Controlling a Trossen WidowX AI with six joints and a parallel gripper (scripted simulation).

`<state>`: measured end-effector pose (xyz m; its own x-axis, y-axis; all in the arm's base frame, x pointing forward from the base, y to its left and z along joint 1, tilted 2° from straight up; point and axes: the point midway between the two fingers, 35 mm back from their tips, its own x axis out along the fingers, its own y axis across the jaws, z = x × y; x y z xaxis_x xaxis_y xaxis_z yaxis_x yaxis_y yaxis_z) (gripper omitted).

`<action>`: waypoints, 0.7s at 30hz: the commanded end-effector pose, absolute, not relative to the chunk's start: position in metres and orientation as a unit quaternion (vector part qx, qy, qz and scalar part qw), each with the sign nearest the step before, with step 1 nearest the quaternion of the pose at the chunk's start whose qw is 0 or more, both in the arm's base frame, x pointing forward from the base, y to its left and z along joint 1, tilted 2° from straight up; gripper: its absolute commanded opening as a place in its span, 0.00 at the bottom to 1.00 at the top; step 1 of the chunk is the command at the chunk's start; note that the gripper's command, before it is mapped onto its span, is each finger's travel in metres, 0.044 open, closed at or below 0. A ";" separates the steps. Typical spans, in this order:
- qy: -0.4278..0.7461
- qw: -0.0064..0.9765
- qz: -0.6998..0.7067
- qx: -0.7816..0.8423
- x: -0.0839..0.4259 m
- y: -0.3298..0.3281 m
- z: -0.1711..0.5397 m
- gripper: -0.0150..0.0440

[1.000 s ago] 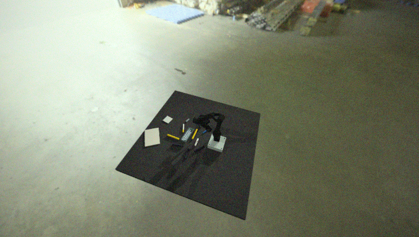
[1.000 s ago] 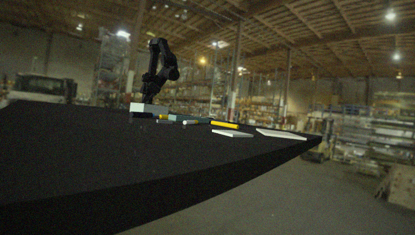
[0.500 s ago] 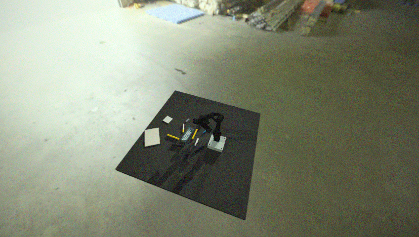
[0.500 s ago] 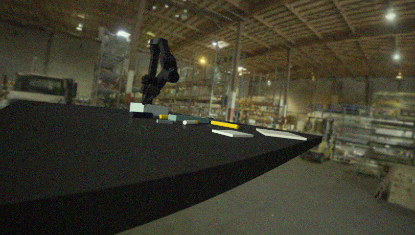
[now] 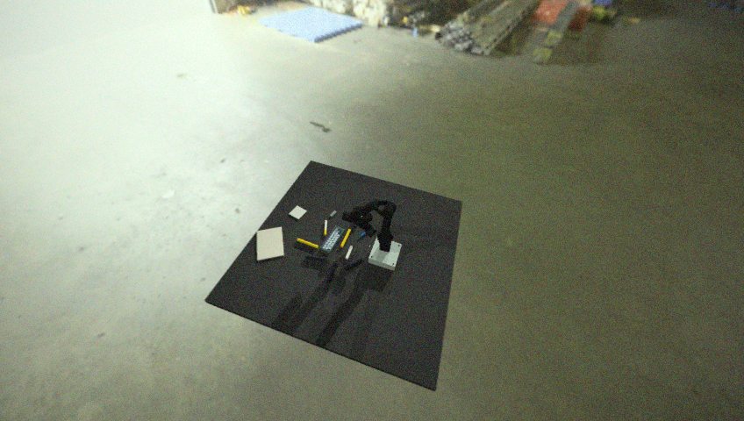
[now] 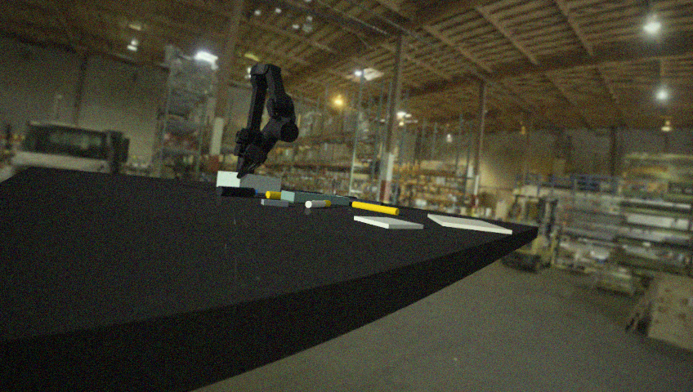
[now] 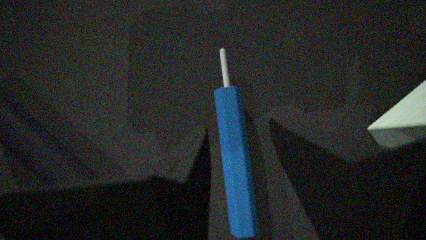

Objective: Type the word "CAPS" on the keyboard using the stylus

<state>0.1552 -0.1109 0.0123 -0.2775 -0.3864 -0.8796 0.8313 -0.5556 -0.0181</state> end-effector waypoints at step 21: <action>0.247 0.400 -0.761 0.447 0.154 -0.111 -0.007 0.51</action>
